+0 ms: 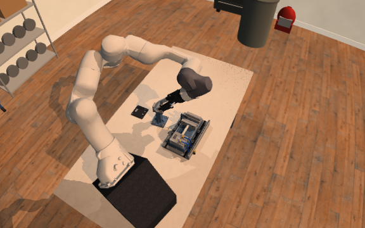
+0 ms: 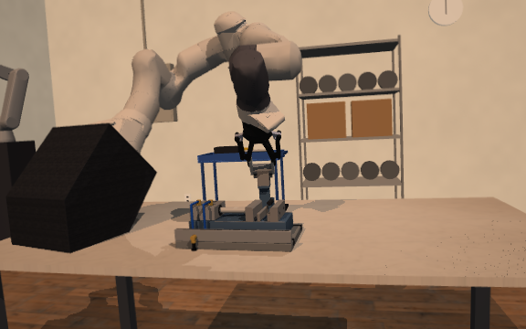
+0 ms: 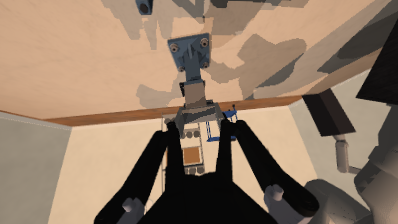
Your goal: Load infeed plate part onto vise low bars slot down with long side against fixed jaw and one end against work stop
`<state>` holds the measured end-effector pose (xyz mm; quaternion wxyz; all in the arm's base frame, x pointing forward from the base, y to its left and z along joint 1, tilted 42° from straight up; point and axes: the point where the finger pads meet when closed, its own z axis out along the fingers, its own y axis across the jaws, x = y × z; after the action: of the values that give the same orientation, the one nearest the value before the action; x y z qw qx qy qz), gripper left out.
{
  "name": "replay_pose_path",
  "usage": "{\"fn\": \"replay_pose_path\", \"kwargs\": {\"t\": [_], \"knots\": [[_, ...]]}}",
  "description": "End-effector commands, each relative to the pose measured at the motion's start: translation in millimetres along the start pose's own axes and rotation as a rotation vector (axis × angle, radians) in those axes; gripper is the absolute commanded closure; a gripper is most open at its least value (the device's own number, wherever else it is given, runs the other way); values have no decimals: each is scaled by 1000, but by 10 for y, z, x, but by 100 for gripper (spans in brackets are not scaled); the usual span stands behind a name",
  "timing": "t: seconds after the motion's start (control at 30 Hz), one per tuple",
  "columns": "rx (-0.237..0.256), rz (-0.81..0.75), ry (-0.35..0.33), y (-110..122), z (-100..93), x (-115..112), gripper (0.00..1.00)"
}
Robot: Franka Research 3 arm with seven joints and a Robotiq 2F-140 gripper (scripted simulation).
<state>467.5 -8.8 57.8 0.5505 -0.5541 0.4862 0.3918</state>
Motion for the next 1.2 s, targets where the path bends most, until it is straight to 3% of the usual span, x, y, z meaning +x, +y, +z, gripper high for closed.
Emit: {"fn": "replay_pose_path", "kwargs": {"t": [0.0,0.7,0.73,1.17], "knots": [[4,-8,1,-22,-6,4,100],[4,-8,1,-22,-6,4,100],[4,-8,1,-22,-6,4,49],[4,-8,1,-22,-6,4,49]]}}
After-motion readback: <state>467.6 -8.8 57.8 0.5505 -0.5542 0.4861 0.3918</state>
